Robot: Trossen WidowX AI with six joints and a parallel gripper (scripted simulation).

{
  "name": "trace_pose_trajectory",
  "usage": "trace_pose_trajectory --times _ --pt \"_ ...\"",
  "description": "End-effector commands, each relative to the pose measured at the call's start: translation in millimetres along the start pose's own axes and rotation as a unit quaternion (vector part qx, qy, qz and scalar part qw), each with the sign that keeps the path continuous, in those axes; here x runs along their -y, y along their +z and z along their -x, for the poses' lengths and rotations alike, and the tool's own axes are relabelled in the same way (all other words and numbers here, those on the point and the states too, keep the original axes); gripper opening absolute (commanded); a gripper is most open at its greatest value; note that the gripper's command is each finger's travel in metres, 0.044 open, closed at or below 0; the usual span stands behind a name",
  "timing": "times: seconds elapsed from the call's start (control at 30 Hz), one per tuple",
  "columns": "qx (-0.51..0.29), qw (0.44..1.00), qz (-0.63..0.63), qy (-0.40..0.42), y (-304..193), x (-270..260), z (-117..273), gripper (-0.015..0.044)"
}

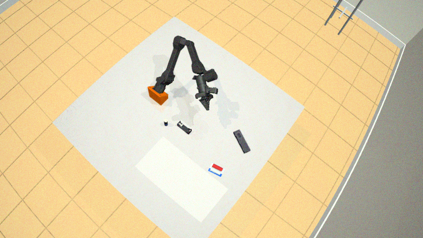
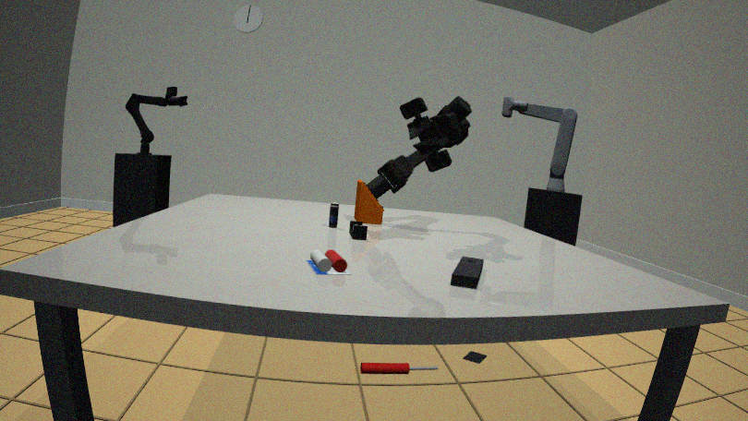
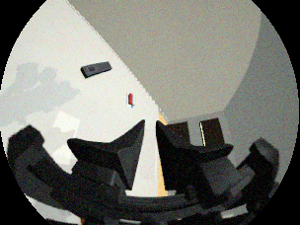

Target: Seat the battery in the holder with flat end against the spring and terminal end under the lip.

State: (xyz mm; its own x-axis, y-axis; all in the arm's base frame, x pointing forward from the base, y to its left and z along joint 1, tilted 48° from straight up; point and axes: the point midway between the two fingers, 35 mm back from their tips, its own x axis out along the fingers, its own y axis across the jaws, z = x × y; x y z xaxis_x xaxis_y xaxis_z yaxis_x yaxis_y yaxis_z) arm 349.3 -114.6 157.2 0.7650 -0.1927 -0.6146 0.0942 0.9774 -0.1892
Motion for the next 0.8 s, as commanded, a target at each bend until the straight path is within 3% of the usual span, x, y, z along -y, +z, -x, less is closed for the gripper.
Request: trace_pose_trajectory --times 0.0,0.4,0.67,0.77 --pt "-0.122 0.992 -0.004 0.019 -57.3 23.8 -26.1 0.0000" --pt "-0.368 0.901 -0.088 0.213 -220.3 53.7 -40.5 0.0000" --pt "-0.387 0.807 -0.183 0.407 -288.8 36.6 -18.9 0.0000" --pt "-0.378 0.790 -0.203 0.438 -296.8 33.1 -14.6 0.0000"
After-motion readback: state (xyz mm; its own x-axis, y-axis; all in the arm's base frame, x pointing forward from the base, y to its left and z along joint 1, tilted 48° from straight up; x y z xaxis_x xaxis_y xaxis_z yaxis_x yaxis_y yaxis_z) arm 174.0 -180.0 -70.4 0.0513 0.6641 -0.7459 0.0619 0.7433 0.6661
